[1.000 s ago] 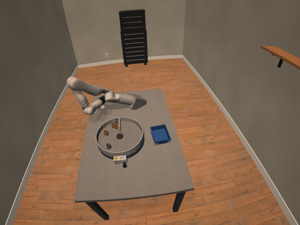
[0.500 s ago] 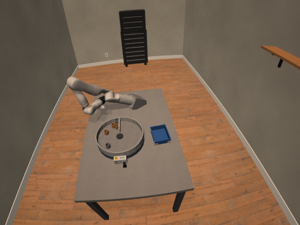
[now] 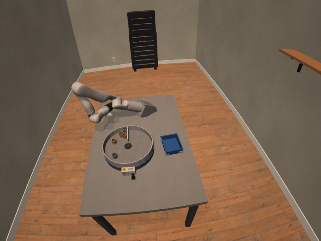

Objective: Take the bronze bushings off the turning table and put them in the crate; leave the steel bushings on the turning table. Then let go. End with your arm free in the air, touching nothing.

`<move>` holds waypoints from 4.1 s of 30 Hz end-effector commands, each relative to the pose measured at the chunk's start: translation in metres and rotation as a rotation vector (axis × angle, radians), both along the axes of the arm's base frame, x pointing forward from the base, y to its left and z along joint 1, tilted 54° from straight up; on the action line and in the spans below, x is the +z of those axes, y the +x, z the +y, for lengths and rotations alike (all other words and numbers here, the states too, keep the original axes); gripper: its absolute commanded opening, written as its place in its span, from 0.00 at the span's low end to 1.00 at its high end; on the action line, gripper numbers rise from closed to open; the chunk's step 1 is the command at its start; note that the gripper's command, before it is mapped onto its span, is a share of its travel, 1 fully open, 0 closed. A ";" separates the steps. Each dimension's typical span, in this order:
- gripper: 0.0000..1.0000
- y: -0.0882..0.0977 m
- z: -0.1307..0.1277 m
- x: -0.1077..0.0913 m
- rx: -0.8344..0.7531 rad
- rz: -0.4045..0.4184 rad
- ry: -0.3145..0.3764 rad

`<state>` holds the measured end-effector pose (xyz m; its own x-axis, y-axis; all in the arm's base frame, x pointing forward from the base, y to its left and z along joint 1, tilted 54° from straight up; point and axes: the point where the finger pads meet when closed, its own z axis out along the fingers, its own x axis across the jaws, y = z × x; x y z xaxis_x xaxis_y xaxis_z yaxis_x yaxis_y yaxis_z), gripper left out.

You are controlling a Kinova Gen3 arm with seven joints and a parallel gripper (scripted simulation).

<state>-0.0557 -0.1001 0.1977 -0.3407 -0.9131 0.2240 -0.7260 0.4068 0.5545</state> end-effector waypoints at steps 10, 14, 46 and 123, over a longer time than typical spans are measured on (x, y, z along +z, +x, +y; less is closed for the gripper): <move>1.00 0.041 0.038 0.012 0.049 -0.108 -0.075; 1.00 0.041 0.038 0.012 0.049 -0.108 -0.075; 1.00 0.047 0.032 0.008 0.049 -0.108 -0.075; 1.00 0.010 0.015 0.004 0.087 0.036 0.006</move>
